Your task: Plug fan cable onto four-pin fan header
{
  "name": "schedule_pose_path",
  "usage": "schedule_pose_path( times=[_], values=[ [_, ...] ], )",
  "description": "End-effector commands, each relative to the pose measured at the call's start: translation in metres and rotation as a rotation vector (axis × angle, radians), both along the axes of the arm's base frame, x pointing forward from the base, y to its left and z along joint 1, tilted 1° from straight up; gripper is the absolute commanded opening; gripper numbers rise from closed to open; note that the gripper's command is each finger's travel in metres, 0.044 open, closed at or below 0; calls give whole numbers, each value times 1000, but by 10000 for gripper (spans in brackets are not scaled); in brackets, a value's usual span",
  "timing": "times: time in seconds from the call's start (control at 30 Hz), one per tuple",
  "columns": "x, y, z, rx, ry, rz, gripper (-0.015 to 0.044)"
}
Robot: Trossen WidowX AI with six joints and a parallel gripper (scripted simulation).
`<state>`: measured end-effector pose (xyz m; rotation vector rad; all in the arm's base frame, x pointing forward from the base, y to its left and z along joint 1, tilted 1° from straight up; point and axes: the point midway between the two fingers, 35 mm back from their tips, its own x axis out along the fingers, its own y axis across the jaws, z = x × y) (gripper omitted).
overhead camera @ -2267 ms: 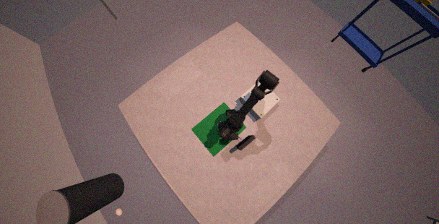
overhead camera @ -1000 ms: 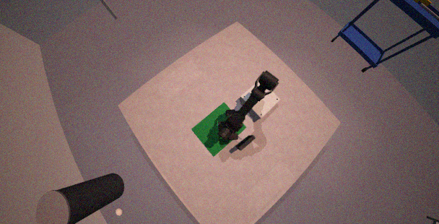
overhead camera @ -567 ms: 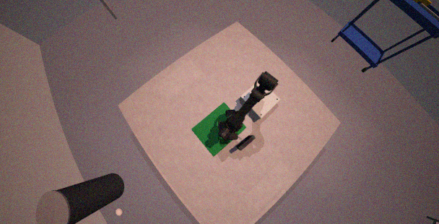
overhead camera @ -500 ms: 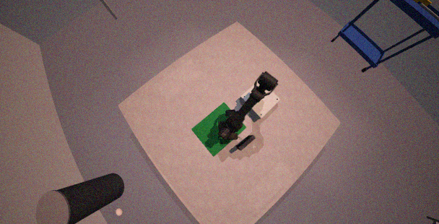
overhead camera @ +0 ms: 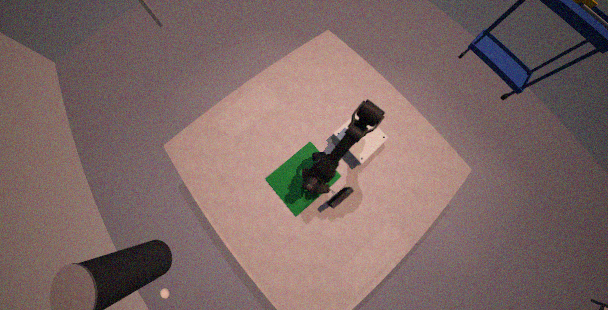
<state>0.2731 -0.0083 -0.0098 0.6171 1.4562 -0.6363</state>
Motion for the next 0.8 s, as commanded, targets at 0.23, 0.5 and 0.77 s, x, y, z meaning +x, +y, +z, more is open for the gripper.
schedule_pose_path(
  times=[0.23,0.5,0.77],
  values=[
    [1,1,43,2,1,-4,260],
    [0,1,55,2,1,-5,260],
    [59,-77,60,-4,-3,-5,260]
  ],
)
